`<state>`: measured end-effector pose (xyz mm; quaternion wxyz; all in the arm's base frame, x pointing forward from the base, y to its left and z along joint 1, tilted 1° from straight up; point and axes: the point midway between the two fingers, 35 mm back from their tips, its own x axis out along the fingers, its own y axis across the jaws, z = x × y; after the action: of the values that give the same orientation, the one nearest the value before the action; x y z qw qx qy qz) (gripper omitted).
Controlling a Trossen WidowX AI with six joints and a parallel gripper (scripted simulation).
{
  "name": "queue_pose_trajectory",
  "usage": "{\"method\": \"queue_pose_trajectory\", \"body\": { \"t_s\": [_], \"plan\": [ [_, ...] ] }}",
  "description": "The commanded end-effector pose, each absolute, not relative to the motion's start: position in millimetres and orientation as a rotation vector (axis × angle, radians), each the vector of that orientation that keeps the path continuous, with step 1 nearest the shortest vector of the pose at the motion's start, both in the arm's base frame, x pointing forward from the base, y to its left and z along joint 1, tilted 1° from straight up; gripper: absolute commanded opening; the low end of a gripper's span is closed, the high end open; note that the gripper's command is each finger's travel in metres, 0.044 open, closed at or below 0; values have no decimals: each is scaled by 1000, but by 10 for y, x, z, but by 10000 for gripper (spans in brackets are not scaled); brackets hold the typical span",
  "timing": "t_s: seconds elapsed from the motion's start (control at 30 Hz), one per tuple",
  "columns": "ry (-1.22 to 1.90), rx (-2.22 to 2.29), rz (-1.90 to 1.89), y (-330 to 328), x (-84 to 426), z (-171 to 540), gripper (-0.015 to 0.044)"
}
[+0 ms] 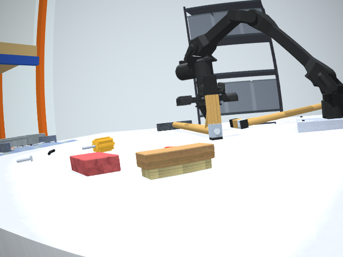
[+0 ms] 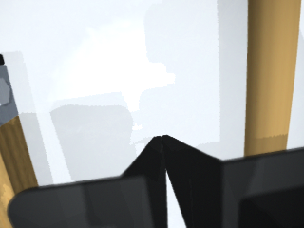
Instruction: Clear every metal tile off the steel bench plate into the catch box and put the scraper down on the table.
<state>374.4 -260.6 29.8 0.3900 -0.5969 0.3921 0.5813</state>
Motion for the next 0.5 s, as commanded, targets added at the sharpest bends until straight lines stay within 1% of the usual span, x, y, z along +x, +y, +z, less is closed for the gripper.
{"method": "queue_pose_trajectory", "body": {
  "t_s": [0.0,0.47],
  "plan": [
    [997,-1519,1470,-2602,3797,287,0],
    [995,-1530,1459,-2565,3929,290,0]
  ]
}}
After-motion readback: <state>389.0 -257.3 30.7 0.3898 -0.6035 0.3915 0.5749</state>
